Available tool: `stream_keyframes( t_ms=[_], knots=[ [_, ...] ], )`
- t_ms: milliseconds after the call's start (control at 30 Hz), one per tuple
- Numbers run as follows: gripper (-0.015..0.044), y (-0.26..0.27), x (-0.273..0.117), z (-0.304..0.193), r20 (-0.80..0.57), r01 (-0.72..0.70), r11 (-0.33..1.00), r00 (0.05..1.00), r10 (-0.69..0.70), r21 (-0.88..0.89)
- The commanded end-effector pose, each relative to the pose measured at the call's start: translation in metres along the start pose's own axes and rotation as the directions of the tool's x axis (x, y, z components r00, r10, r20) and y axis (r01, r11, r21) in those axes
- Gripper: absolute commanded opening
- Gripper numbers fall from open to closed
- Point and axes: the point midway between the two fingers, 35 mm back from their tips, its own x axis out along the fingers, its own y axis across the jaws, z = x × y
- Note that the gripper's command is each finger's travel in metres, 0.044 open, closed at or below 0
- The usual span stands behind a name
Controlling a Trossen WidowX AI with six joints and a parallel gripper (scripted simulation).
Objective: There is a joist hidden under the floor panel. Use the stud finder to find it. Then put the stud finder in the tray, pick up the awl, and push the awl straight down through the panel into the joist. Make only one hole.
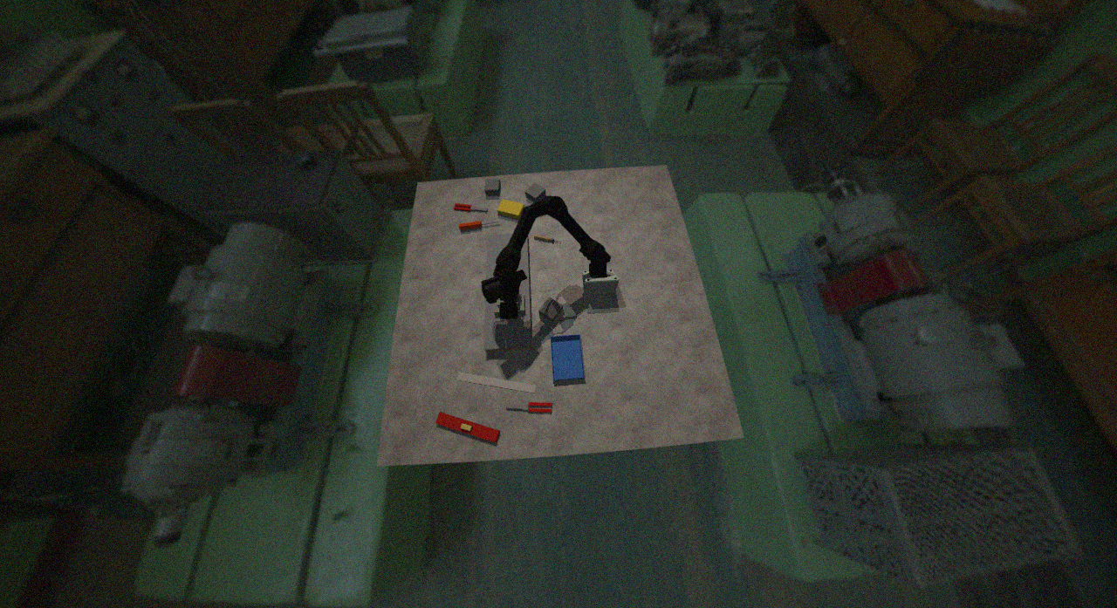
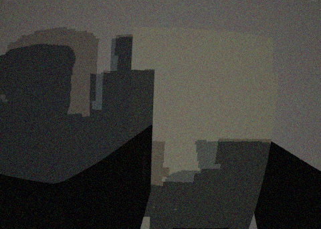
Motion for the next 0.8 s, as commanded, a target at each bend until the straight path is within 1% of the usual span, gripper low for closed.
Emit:
stream_keyframes(
  t_ms=[0, 767],
  knots=[
    [0.0, -0.01, 0.001, 0.0, 0.001, 0.007, 1.0, 1.0, -0.007, 0.0],
    [0.0, -0.045, 0.001, 0.0, 0.0, 0.009, 1.0, 1.0, -0.009, -0.001]
  ],
)
